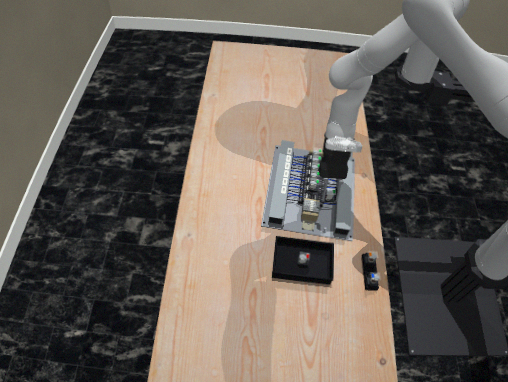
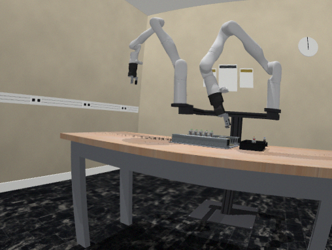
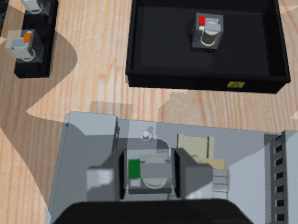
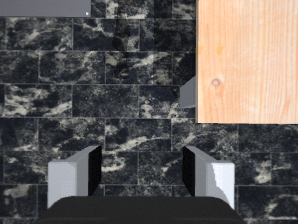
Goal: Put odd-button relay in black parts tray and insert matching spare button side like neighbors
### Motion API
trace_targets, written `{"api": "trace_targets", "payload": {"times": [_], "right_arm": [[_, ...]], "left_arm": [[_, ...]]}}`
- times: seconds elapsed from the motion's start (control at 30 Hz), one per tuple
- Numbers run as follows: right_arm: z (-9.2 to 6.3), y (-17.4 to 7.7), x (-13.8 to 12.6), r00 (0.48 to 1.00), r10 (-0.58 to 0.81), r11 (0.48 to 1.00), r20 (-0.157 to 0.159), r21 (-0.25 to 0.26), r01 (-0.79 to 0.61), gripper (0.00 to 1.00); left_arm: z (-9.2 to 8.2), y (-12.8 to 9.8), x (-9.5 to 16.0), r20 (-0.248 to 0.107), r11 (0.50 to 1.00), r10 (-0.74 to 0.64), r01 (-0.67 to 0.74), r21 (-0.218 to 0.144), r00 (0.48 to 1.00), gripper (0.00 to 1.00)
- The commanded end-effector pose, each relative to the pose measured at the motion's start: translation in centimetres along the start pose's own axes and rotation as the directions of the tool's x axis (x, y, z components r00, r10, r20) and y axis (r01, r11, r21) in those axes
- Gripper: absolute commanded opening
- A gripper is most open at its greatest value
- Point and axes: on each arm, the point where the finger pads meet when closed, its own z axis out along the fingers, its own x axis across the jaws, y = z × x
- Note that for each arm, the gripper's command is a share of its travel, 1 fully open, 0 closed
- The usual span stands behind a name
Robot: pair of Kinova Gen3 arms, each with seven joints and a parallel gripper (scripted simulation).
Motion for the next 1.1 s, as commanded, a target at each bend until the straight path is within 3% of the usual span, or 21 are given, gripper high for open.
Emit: {"api": "trace_targets", "payload": {"times": [0.0,0.57,1.07], "right_arm": [[-0.1,0.0,0.0,1.0,0.0,1.0,0.0,-0.002,0.0,1.0],[-0.1,0.0,0.0,1.0,0.0,1.0,0.0,-0.002,0.0,1.0],[-0.1,0.0,0.0,1.0,0.0,1.0,0.0,-0.002,0.0,1.0]], "left_arm": [[-0.5,1.1,0.9,-0.001,1.0,0.0,0.0,0.0,1.0,0.0],[-1.9,5.4,4.2,-0.001,1.0,0.0,0.0,0.0,1.0,0.0],[-2.1,5.8,4.5,-0.001,1.0,-0.001,0.001,0.0,1.0,0.0]]}}
